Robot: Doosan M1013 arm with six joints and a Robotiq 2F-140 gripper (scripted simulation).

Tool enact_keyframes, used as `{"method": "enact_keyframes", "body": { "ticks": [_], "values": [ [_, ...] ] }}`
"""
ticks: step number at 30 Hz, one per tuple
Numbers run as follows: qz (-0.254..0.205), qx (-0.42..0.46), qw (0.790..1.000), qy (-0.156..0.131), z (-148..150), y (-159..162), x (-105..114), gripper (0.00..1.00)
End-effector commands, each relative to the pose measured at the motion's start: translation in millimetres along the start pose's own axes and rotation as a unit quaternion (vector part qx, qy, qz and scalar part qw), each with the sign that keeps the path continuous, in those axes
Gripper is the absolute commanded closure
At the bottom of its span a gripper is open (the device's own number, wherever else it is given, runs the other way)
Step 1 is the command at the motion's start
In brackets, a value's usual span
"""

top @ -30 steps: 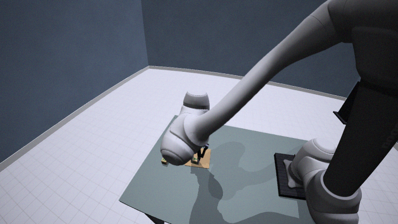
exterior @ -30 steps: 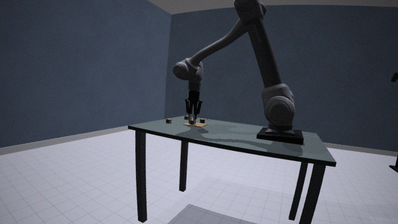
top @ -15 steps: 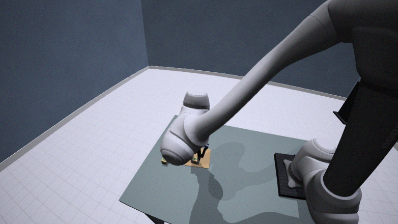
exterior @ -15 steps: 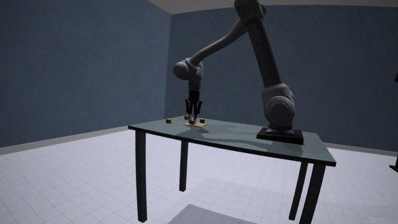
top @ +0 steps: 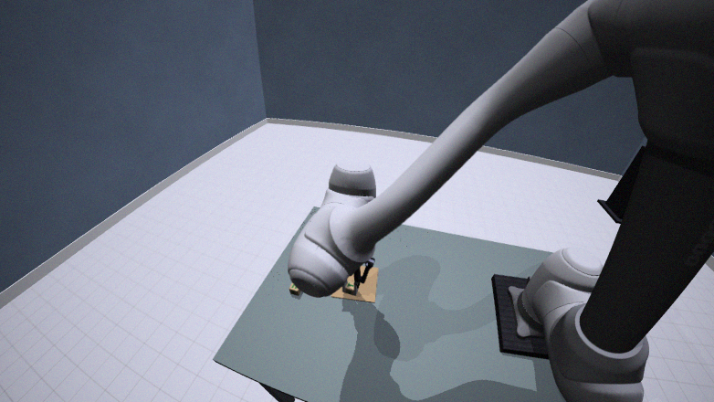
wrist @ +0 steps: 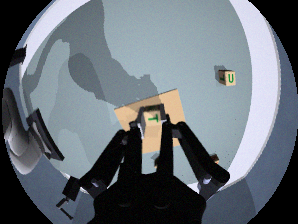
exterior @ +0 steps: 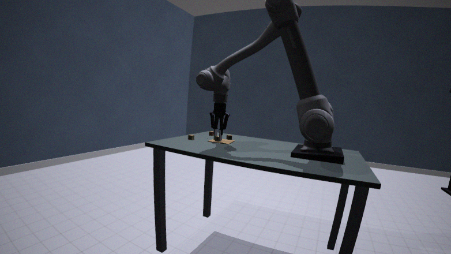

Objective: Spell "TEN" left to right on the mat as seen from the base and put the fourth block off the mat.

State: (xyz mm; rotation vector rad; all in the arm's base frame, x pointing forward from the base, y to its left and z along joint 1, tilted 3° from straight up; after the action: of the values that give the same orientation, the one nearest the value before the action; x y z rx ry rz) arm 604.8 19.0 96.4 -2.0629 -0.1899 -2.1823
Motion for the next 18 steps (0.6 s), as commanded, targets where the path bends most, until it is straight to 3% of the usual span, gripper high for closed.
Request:
{"method": "enact_keyframes", "body": {
  "ticks": [1,18],
  "values": [
    [0.0,0.001,1.0,-0.001,-2.2,-2.0,-4.4,0.84],
    [0.0,0.002,1.0,-0.001,-5.0,-4.7,-4.4,0.84]
  ]
}}
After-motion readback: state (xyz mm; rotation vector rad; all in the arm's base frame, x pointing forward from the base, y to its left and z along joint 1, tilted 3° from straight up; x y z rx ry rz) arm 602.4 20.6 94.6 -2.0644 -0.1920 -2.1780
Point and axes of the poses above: the point where the finger pads meet when closed, its own x axis back along the fingers, its own z axis across the jaws, y = z × x, the point moved 5 cm from there along x, back along the fingers, and after that the axes turned 13 degrees about x, right-handed, at the moved point
